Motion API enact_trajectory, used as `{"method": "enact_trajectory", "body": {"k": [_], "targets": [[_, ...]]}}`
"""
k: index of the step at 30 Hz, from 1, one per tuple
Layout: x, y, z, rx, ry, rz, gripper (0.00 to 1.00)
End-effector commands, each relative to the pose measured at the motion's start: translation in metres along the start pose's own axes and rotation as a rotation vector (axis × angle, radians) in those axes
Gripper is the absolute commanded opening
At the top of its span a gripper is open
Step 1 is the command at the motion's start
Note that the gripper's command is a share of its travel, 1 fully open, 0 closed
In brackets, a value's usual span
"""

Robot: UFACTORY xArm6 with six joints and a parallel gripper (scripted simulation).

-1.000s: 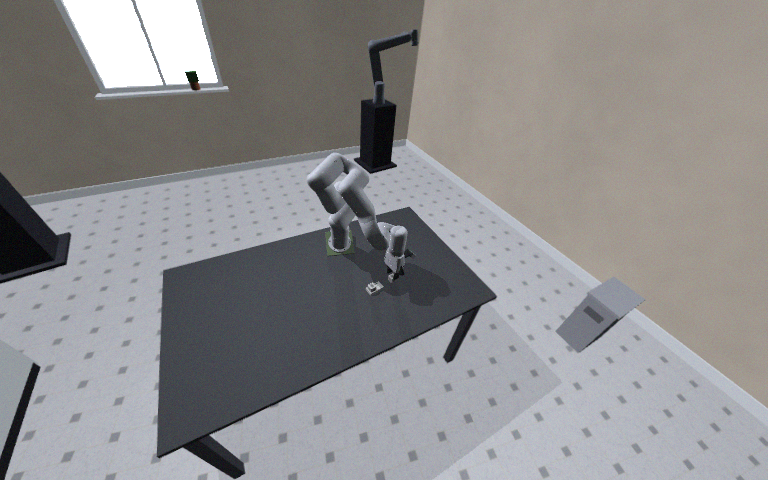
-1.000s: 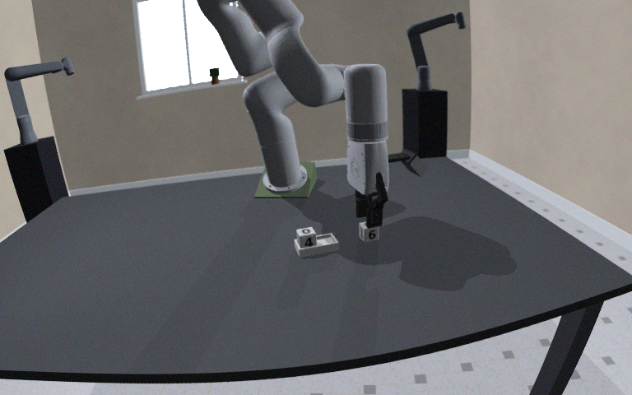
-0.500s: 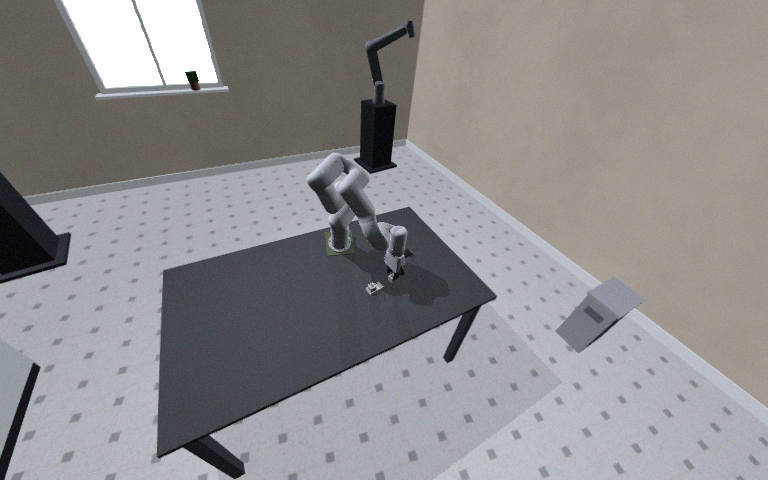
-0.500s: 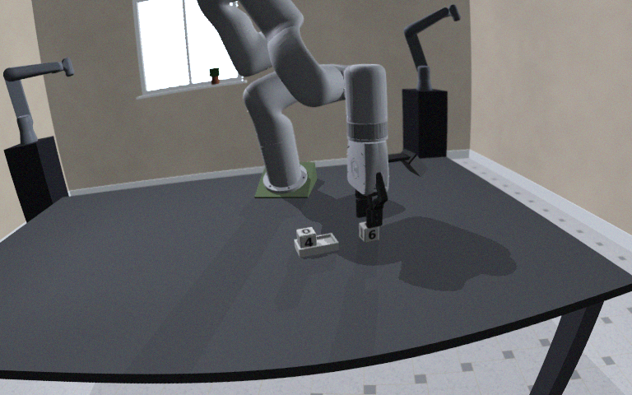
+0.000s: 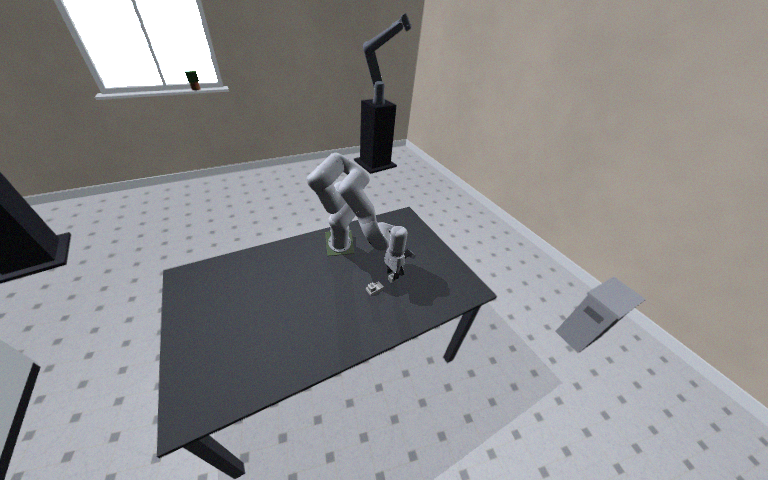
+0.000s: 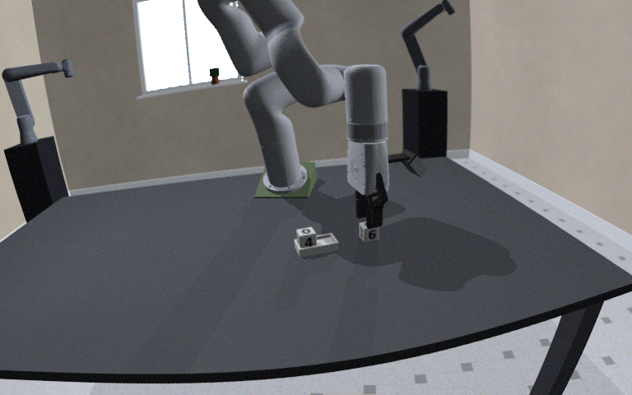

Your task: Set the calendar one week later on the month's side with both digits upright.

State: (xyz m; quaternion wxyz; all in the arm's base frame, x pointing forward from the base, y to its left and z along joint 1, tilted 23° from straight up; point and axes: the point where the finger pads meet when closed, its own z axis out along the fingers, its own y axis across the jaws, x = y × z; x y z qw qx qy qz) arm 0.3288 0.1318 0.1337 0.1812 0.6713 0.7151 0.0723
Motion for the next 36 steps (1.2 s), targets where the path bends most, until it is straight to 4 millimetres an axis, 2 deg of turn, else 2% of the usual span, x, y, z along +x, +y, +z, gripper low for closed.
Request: {"method": "enact_trajectory", "body": {"k": [1, 18, 36], "targets": [[0.0, 0.001, 0.003, -0.003, 0.001, 0.001, 0.49], [0.0, 0.001, 0.025, -0.003, 0.001, 0.001, 0.49], [0.0, 0.001, 0.026, -0.003, 0.001, 0.001, 0.49]]}}
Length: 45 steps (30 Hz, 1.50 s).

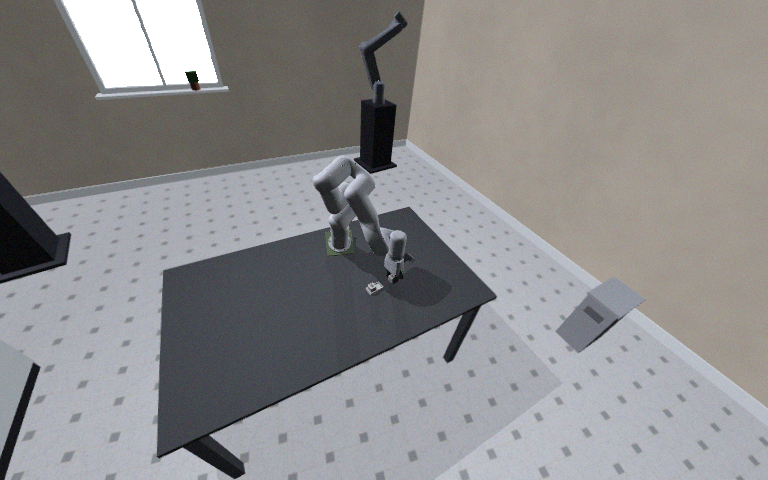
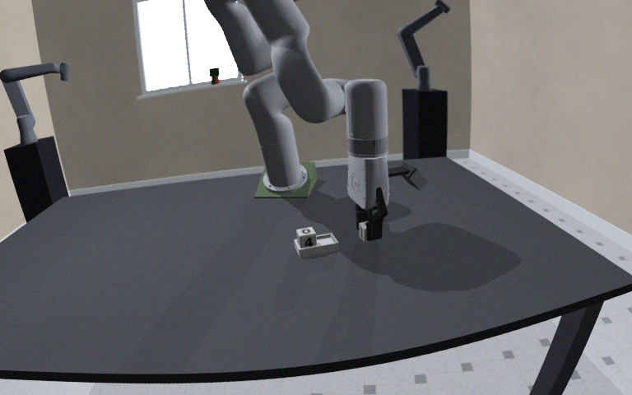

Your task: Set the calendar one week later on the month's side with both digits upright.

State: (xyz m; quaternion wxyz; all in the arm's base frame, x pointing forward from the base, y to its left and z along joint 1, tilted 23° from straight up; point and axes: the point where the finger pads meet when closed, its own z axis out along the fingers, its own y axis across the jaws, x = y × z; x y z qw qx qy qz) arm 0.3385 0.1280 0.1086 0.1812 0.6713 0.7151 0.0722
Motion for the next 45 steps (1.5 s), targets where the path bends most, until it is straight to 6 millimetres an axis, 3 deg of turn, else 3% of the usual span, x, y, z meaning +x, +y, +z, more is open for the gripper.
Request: {"method": "enact_trajectory", "body": {"k": [1, 22, 23, 45], "targets": [[0.0004, 0.0012, -0.0007, -0.003, 0.001, 0.0, 0.49], [0.0004, 0.0012, -0.0007, -0.003, 0.001, 0.0, 0.49], [0.0004, 0.0012, -0.0007, -0.003, 0.001, 0.0, 0.29], [0.0004, 0.0012, -0.0007, -0.003, 0.001, 0.0, 0.29]]}}
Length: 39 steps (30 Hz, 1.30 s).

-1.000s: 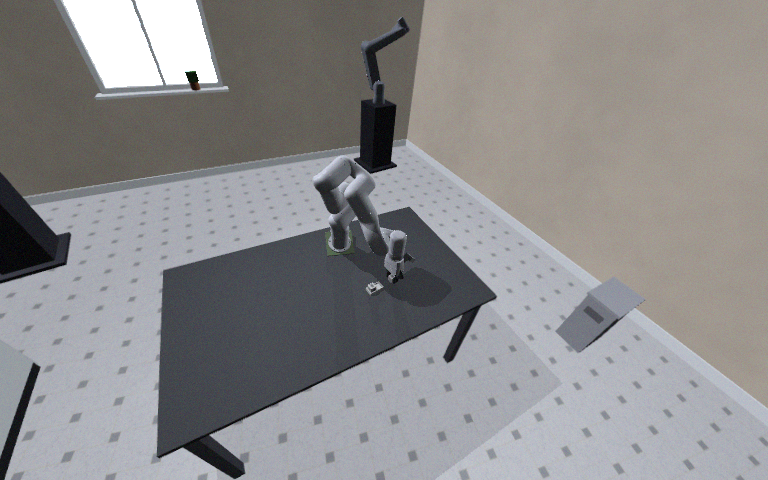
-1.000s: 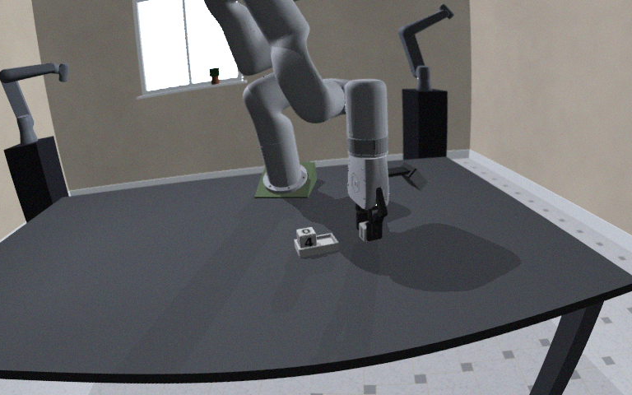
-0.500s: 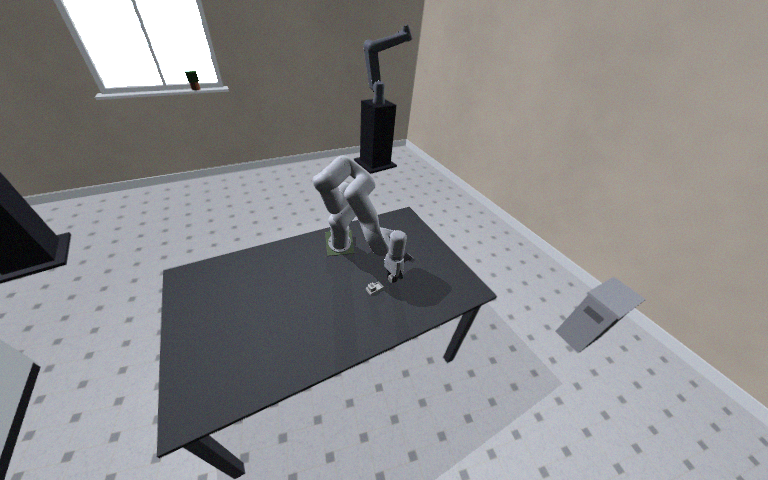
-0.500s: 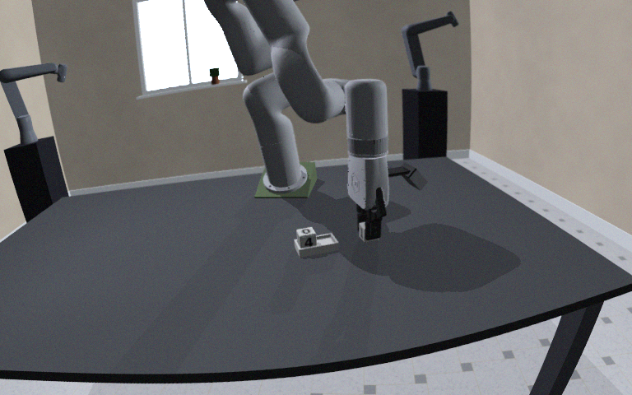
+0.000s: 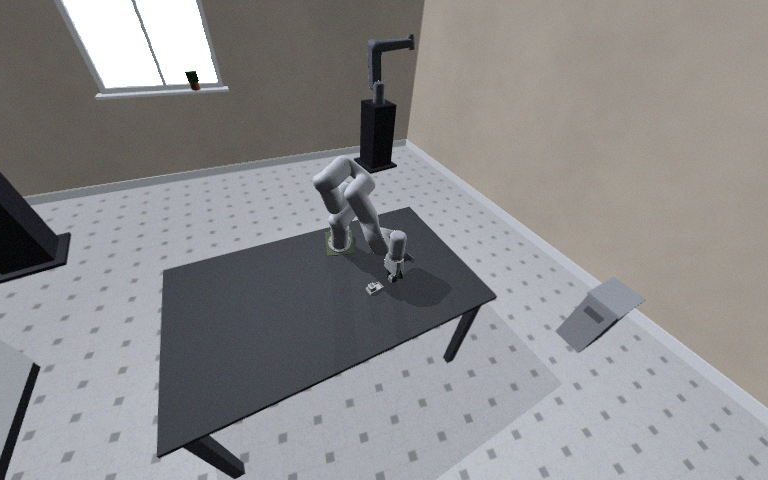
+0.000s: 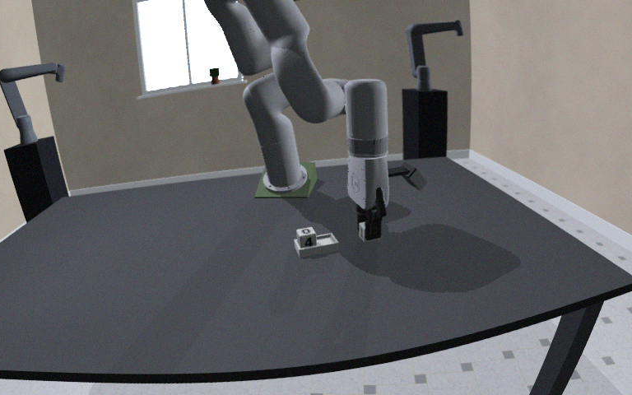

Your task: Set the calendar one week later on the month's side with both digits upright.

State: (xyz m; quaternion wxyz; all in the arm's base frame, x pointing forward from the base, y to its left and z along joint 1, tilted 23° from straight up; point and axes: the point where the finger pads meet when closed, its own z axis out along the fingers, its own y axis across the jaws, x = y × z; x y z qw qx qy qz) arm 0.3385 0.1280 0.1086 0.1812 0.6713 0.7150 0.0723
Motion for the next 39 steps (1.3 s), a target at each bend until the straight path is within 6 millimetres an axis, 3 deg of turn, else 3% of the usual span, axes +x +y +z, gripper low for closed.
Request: {"method": "enact_trajectory", "body": {"k": [1, 17, 21, 31, 39], "targets": [[0.0, 0.001, -0.001, -0.003, 0.001, 0.0, 0.29], [0.0, 0.001, -0.004, -0.003, 0.001, 0.0, 0.29], [0.0, 0.001, -0.022, -0.003, 0.001, 0.0, 0.29], [0.0, 0.001, -0.09, -0.003, 0.001, 0.0, 0.29], [0.0, 0.001, -0.101, -0.003, 0.001, 0.0, 0.29]]}}
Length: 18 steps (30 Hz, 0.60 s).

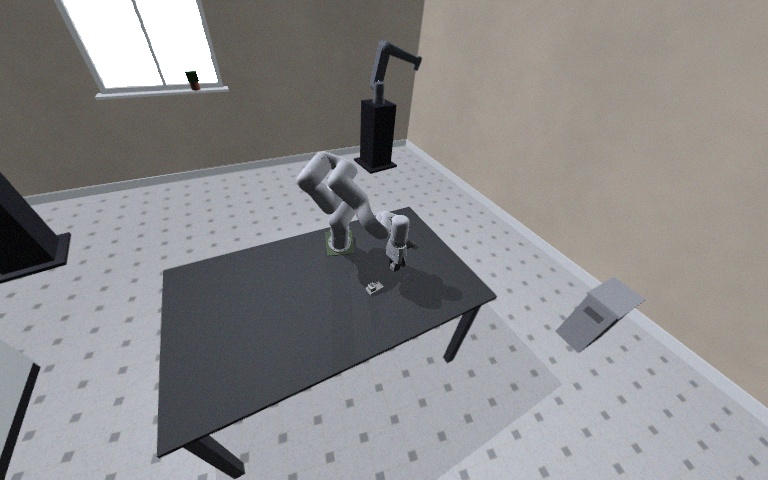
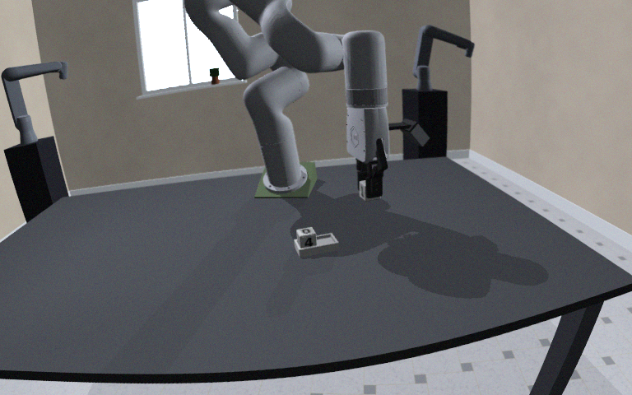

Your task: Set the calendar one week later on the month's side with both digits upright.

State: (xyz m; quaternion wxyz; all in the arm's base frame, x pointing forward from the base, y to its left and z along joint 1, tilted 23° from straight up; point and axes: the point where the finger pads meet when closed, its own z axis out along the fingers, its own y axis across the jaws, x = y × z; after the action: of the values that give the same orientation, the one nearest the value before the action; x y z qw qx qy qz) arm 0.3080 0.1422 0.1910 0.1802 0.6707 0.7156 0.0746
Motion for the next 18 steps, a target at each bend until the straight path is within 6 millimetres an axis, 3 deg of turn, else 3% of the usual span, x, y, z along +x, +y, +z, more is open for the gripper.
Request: {"method": "enact_trajectory", "body": {"k": [1, 7, 8, 10, 12, 14, 16, 18], "targets": [[-0.001, 0.0, -0.012, -0.001, -0.004, 0.001, 0.29], [-0.002, 0.0, -0.012, 0.0, -0.004, 0.001, 0.29], [-0.009, 0.001, -0.013, 0.001, -0.004, 0.002, 0.29], [-0.04, 0.003, -0.016, 0.004, -0.004, 0.007, 0.29], [-0.04, 0.003, -0.016, 0.004, -0.004, 0.007, 0.29], [-0.076, 0.001, -0.02, 0.002, -0.003, 0.01, 0.29], [-0.076, 0.001, -0.02, 0.002, -0.003, 0.01, 0.29], [-0.093, -0.001, -0.023, -0.001, -0.004, 0.011, 0.29]]}}
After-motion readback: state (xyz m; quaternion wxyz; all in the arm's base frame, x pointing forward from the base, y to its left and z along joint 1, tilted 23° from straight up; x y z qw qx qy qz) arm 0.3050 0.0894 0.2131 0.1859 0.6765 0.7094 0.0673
